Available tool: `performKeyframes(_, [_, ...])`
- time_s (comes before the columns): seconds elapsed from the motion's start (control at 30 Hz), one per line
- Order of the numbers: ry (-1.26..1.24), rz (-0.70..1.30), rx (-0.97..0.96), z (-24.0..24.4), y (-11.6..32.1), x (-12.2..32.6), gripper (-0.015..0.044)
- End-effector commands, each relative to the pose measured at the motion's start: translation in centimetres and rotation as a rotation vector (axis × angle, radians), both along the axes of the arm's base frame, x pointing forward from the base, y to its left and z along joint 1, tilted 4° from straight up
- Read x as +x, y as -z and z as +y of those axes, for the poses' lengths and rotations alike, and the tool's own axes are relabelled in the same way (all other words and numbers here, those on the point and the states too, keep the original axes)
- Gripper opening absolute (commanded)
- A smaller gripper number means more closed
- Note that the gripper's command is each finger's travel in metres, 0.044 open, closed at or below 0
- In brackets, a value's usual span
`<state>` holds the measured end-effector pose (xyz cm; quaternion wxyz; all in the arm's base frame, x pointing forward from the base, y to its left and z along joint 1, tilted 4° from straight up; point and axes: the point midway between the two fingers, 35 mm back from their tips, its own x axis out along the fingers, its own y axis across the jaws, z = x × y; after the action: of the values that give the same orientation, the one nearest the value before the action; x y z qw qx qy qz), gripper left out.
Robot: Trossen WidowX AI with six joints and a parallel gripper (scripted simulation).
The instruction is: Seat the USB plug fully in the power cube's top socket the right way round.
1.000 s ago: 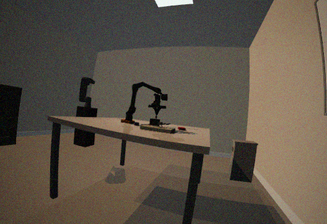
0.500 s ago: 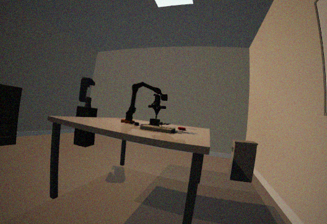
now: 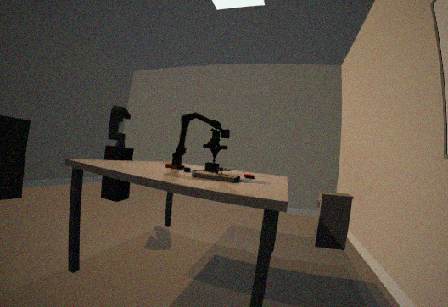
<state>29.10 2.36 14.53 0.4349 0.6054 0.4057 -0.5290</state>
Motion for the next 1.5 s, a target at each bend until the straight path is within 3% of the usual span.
performKeyframes(0.0, [0.004, 0.002, 0.004, 0.04, 0.11, -0.01, 0.0000])
performKeyframes(1.47, [0.004, 0.002, 0.004, 0.02, 0.64, 0.03, 0.0000])
